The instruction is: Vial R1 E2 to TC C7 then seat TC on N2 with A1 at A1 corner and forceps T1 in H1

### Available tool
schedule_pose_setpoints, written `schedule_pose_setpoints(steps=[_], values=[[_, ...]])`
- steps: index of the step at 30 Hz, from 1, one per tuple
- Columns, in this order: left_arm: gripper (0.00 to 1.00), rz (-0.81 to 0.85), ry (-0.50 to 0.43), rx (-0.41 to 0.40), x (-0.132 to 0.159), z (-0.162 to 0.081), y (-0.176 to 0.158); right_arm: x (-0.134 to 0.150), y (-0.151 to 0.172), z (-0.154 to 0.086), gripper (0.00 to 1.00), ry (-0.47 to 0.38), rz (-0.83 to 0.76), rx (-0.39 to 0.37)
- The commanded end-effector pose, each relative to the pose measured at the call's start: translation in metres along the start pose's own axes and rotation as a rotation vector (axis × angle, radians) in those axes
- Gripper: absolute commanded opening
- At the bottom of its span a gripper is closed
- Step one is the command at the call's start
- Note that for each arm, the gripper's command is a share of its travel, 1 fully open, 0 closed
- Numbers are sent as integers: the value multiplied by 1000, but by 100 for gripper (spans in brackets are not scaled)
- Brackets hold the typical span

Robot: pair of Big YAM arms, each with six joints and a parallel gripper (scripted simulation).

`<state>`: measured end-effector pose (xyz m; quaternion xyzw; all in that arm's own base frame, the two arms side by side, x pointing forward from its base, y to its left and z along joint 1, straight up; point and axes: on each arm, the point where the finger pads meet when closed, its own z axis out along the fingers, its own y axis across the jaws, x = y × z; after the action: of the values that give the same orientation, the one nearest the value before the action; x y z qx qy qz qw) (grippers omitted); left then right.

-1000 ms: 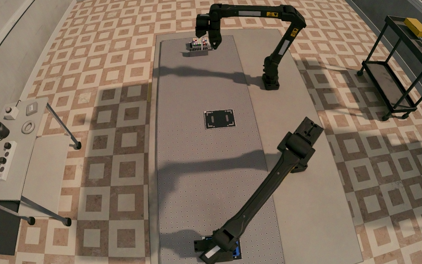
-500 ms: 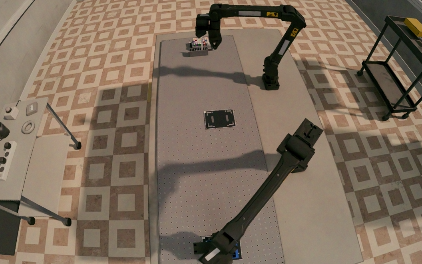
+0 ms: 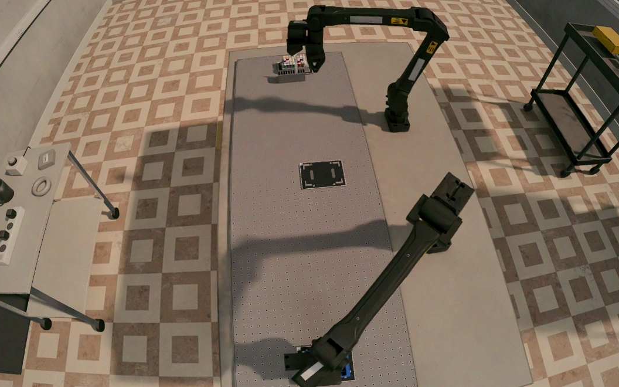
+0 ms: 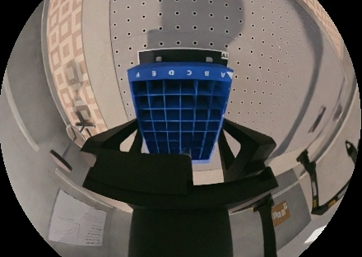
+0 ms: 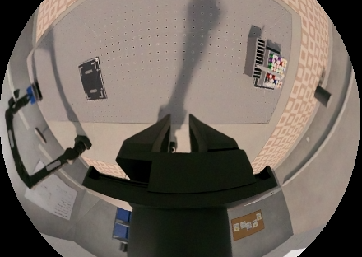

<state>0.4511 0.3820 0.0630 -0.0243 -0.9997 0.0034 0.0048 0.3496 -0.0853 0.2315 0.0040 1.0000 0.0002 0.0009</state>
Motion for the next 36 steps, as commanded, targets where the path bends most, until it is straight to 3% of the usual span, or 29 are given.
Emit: schedule_pose_setpoints(steps=[1, 3, 4, 21, 36], values=[[0, -5, -38, -32, -6, -25, -2, -8, -2, -13, 24, -33, 7, 8], [0, -5, -38, -32, -6, -25, -2, -8, -2, -13, 24, -33, 7, 8], [0, -3, -80, -69, -21, -47, 11, -8, -2, -13, 24, -33, 7, 8], [0, -3, -41, -34, -7, -26, -4, -8, -2, -13, 24, -33, 7, 8], [0, -2, -45, -38, -8, -28, -4, -8, -2, -13, 24, -33, 7, 8]])
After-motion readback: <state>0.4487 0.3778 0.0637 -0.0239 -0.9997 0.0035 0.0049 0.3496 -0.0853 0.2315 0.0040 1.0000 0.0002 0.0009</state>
